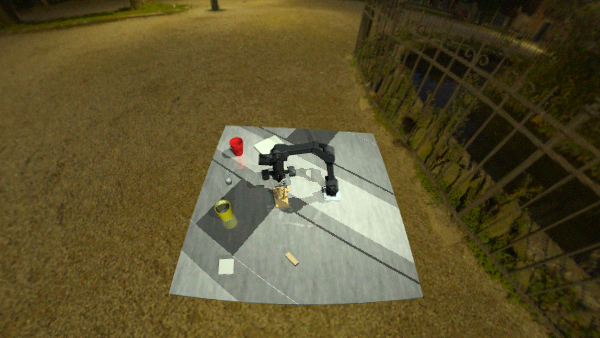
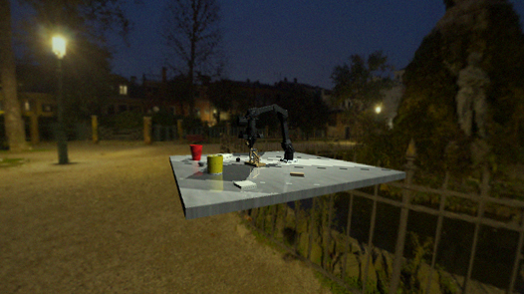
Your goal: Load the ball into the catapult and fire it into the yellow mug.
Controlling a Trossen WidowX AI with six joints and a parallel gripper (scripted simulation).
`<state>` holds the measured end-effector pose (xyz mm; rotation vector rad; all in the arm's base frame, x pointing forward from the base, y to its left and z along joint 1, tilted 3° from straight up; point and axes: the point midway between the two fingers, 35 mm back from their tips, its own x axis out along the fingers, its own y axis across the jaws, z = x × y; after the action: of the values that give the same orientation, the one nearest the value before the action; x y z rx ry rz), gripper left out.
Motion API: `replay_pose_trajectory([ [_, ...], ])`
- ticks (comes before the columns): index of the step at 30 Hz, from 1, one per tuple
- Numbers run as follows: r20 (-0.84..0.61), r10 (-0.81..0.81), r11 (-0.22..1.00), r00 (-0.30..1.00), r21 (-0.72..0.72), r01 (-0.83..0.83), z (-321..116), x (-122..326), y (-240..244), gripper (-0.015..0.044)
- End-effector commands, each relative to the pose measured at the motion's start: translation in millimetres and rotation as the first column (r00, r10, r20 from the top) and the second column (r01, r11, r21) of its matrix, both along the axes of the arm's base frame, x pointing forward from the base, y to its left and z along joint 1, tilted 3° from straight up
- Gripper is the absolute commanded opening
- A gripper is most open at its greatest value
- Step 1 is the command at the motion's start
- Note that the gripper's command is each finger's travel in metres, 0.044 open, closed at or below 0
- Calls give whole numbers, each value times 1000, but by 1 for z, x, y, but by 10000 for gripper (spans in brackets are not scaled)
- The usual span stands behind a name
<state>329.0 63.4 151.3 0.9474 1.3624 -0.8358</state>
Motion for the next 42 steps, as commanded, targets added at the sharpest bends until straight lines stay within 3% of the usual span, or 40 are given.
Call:
replay_pose_trajectory([
  [1, -5, 4, 1000, 1000, 3, -4, -7, 1, -2, 0],
  [42, -5, 3, 1000, 1000, 2, -3, -62, 13, -20, 0],
])
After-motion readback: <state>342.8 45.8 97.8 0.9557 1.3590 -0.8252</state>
